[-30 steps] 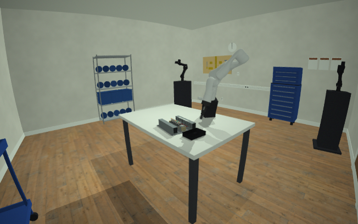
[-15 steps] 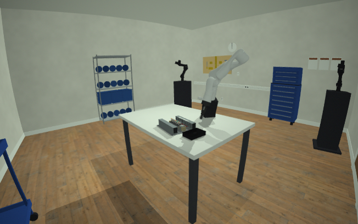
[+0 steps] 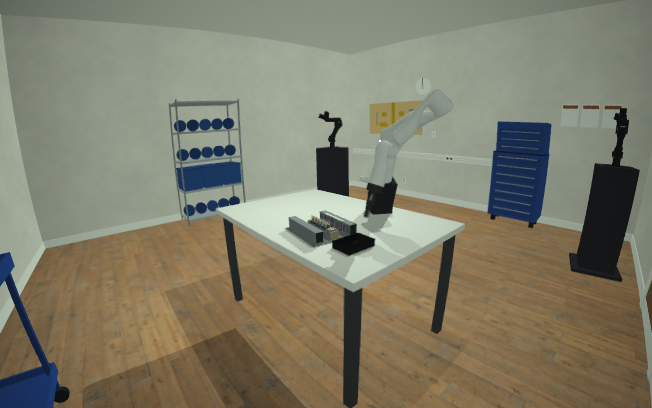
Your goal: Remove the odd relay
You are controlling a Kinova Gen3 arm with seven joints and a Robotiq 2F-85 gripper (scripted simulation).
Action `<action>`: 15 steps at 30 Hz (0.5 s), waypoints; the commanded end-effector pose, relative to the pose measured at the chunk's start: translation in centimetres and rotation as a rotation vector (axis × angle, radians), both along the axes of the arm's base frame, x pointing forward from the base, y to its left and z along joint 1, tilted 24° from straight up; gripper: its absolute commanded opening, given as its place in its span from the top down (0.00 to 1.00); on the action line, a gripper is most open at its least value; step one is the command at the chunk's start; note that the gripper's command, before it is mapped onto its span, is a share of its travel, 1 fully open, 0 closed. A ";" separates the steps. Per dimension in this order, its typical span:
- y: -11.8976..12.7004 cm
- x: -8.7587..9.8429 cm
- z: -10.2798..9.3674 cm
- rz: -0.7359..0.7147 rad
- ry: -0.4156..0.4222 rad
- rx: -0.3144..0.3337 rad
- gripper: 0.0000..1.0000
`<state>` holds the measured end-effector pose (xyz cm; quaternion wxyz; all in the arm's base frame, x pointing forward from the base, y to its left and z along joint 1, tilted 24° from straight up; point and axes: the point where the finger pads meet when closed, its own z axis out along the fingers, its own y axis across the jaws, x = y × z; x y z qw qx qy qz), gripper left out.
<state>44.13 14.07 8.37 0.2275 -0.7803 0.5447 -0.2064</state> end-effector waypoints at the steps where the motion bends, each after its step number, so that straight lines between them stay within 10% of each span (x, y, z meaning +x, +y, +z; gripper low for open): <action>1: 0.0 0.1 0.0 -0.002 0.000 0.003 0.39; 15: 0.0 0.4 -0.1 -0.013 0.012 0.022 0.39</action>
